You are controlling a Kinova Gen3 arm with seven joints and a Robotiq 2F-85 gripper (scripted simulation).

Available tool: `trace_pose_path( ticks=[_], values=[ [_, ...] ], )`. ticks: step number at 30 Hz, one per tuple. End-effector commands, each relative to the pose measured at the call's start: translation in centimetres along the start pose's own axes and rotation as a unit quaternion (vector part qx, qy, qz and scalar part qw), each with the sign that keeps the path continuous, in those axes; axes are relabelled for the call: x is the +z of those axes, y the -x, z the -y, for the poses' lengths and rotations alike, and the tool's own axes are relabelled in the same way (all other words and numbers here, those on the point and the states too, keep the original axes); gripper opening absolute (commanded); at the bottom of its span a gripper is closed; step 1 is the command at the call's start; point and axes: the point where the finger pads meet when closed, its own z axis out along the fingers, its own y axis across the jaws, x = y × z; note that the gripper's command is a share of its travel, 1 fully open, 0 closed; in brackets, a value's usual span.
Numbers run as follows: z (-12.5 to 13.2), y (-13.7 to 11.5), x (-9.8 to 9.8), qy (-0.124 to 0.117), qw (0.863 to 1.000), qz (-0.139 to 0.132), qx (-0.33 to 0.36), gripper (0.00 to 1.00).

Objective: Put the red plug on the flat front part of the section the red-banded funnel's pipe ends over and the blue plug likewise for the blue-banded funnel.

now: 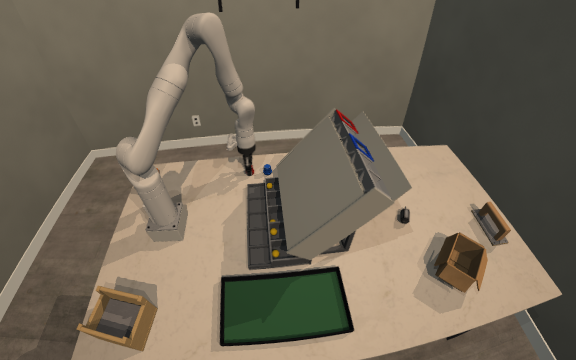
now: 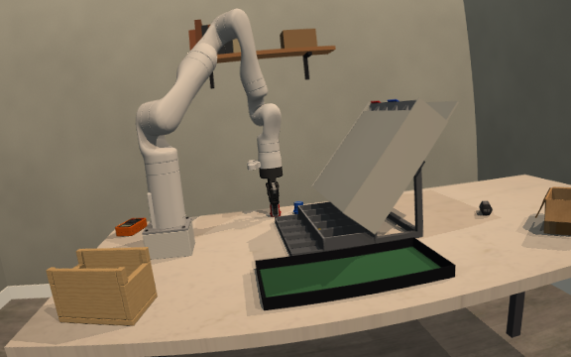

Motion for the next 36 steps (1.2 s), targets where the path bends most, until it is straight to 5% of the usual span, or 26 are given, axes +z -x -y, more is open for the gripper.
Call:
trace_pose_path(
  ticks=[1, 5, 6, 8, 12, 36],
  values=[
    [0.0, 0.0, 0.0, 0.001, 1.000, 0.001, 0.000, 0.00],
    [0.0, 0.0, 0.0, 0.001, 1.000, 0.001, 0.000, 0.00],
    [0.1, -0.1, -7.1, 0.002, 1.000, 0.000, 0.001, 0.00],
    [0.1, -0.1, -7.6, 0.002, 1.000, 0.000, 0.001, 0.00],
    [0.2, -0.1, -11.7, 0.002, 1.000, 0.000, 0.001, 0.00],
    [0.3, -0.2, -11.7, 0.002, 1.000, -0.001, 0.001, 0.00]
  ],
)
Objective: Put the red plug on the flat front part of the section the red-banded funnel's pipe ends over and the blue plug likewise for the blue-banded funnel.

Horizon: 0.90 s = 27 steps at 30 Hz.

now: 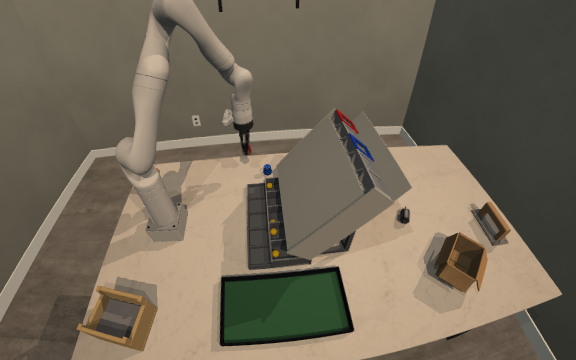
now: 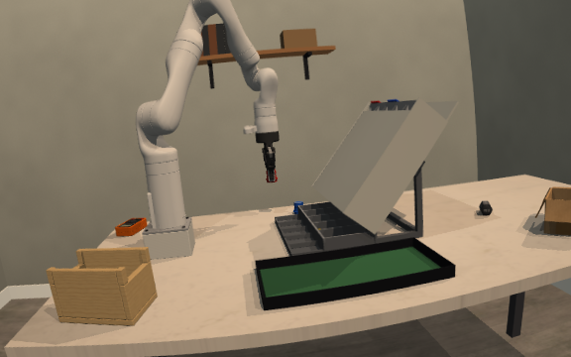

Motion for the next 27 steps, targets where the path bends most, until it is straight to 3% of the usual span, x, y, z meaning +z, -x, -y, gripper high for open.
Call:
trace_pose_path(
  ticks=[1, 3, 4, 7, 12, 20, 21, 27],
  values=[
    [0.1, 0.0, -0.2, -0.002, 1.000, 0.000, 0.000, 0.00],
    [0.1, 0.0, -0.2, -0.002, 1.000, 0.000, 0.000, 0.00],
    [6.9, 1.0, -0.5, 0.001, 1.000, 0.001, 0.000, 0.00],
    [8.4, 1.1, -0.5, 0.001, 1.000, 0.001, 0.000, 0.00],
    [14.8, 2.2, -0.9, 0.001, 1.000, 0.001, 0.000, 0.00],
    [14.8, 2.2, -0.9, 0.001, 1.000, 0.001, 0.000, 0.00],
    [20.0, 2.9, -1.2, -0.005, 1.000, -0.001, -0.012, 0.00],
    [20.0, 2.9, -1.2, -0.005, 1.000, -0.001, -0.012, 0.00]
  ],
)
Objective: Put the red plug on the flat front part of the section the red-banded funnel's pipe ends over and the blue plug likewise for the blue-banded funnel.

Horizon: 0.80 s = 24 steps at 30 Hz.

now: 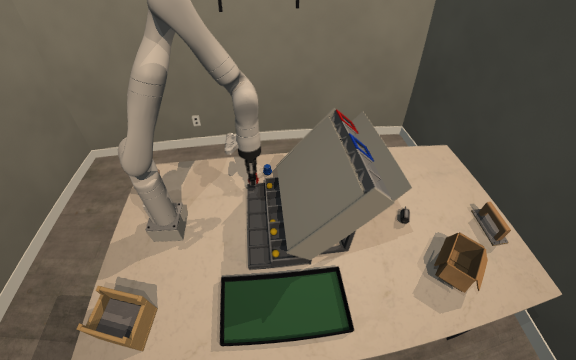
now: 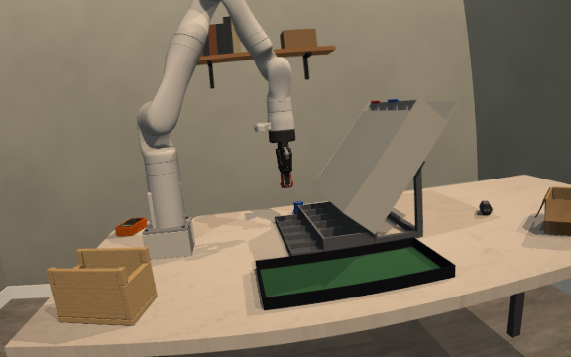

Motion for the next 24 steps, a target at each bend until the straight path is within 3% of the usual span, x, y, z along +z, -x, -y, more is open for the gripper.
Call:
trace_pose_path(
  ticks=[1, 10, 11, 24],
  values=[
    [1.4, 0.3, -0.2, 0.002, 1.000, 0.001, 0.008, 0.00],
    [1.4, 0.3, -0.2, 0.002, 1.000, 0.001, 0.008, 0.00],
    [1.3, 0.3, 2.4, 0.007, 1.000, 0.002, 0.019, 0.00],
    [1.3, 0.3, 2.4, 0.007, 1.000, 0.002, 0.019, 0.00]
  ],
)
